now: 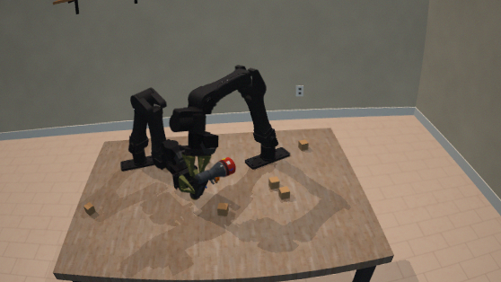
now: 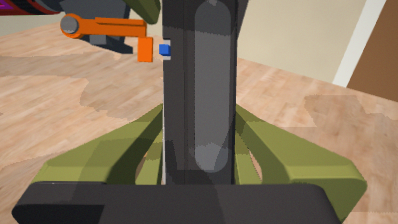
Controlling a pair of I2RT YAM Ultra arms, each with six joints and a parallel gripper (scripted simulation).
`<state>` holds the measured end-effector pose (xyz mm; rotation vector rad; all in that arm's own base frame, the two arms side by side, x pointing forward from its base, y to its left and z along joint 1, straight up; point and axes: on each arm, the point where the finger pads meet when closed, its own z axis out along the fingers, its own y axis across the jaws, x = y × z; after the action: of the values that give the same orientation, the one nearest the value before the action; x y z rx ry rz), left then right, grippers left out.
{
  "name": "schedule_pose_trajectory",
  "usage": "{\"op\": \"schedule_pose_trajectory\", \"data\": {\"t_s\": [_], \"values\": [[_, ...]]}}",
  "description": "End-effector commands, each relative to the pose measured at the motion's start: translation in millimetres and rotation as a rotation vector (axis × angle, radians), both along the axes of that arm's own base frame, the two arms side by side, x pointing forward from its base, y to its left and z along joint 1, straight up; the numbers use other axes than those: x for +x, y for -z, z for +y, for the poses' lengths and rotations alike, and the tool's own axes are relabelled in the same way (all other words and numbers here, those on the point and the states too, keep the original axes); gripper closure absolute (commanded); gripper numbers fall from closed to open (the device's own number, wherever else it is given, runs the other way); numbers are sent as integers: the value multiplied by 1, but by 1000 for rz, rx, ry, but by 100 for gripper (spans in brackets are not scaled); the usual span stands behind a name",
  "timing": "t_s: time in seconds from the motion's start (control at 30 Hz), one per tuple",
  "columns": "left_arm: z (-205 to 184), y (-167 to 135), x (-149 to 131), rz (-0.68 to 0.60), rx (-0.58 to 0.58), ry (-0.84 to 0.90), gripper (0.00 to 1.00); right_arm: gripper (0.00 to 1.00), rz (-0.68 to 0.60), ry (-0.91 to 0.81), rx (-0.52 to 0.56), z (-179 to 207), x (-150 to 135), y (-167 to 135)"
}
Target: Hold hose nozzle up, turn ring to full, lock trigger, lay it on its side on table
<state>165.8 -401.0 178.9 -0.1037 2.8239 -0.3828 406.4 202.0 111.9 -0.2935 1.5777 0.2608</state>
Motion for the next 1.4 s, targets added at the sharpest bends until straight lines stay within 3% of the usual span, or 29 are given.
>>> {"op": "schedule_pose_trajectory", "data": {"t_s": [0.0, 0.13, 0.53, 1.0, 1.37], "values": [[4, -27, -4, -21, -33, 2, 63, 64, -149, -13, 100, 8, 5, -51], [6, -24, -1, -17, -18, -10, 63, 64, -125, -5, 85, 5, 5, -42], [12, -49, -11, -22, -29, 0, 63, 64, -142, -10, 96, 8, 5, -49], [13, -49, -14, -13, 12, 0, 63, 64, -139, -9, 95, 8, 5, -49], [18, -65, -19, -17, 3, -1, 63, 64, -139, -9, 95, 8, 5, -49]]}}
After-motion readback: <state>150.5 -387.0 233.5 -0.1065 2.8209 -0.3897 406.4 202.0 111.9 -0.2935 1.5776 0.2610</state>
